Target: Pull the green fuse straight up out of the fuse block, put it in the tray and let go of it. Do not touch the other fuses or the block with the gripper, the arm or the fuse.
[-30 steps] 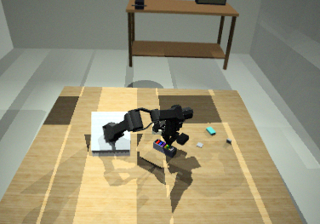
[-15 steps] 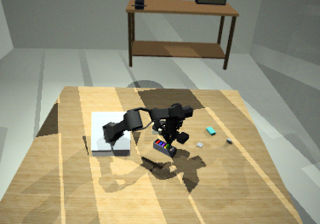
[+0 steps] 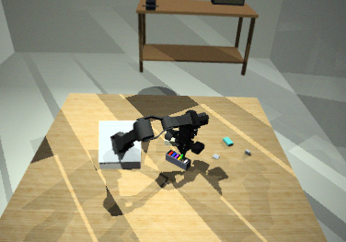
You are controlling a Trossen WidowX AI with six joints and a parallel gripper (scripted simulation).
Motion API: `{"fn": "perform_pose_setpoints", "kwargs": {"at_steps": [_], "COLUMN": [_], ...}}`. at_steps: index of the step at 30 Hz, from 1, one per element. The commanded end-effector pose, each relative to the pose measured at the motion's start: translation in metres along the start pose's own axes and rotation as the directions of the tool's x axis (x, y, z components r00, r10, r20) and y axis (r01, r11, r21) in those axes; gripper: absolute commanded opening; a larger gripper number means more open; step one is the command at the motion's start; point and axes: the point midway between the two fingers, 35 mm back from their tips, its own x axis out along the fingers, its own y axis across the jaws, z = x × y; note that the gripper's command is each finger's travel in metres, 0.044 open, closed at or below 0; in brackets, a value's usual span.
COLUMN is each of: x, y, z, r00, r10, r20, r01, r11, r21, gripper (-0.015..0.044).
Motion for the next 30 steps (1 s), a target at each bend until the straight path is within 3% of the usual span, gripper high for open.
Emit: {"fn": "perform_pose_setpoints", "kwargs": {"at_steps": [1, 21, 30], "x": [-0.003, -0.026, -0.031], "y": [0.0, 0.001, 0.024], "z": [0.001, 0.001, 0.043], "r00": [1.0, 1.0, 1.0], "r10": [0.0, 0.001, 0.007], "r20": [0.004, 0.005, 0.017], "r01": [0.0, -0.001, -0.007], "r11": [1.0, 1.0, 1.0], "r21": [0.003, 0.003, 0.001], "gripper": [0.0, 0.0, 0.0]}}
